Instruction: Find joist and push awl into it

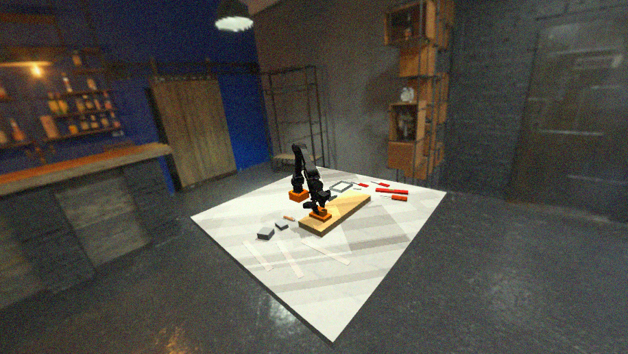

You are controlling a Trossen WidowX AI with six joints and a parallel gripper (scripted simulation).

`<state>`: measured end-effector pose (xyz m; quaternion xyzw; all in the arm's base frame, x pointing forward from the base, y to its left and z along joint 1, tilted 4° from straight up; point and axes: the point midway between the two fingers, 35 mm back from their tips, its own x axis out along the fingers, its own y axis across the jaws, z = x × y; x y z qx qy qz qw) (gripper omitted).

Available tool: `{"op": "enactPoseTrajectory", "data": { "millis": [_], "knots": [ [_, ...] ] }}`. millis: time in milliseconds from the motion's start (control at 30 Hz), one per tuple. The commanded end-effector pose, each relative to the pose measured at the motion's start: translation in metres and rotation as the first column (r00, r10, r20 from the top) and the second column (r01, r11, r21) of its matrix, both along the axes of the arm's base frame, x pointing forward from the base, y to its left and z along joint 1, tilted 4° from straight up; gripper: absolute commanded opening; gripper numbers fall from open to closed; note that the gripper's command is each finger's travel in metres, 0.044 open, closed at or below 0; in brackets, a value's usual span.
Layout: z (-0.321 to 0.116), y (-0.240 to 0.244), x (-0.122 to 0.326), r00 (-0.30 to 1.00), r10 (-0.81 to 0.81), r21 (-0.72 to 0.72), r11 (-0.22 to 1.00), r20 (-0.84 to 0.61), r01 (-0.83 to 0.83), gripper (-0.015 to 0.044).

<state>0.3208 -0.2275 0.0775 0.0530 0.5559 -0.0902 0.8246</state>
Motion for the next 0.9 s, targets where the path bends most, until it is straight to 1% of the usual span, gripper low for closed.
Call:
{"op": "enactPoseTrajectory", "data": {
  "millis": [0,867],
  "knots": [
    [-0.001,0.018,0.004,1.000,0.010,0.011,1.000,0.004,-0.010,0.0000],
    [-0.001,0.088,0.019,1.000,0.010,0.019,1.000,0.006,-0.010,0.0000]
  ]
}}
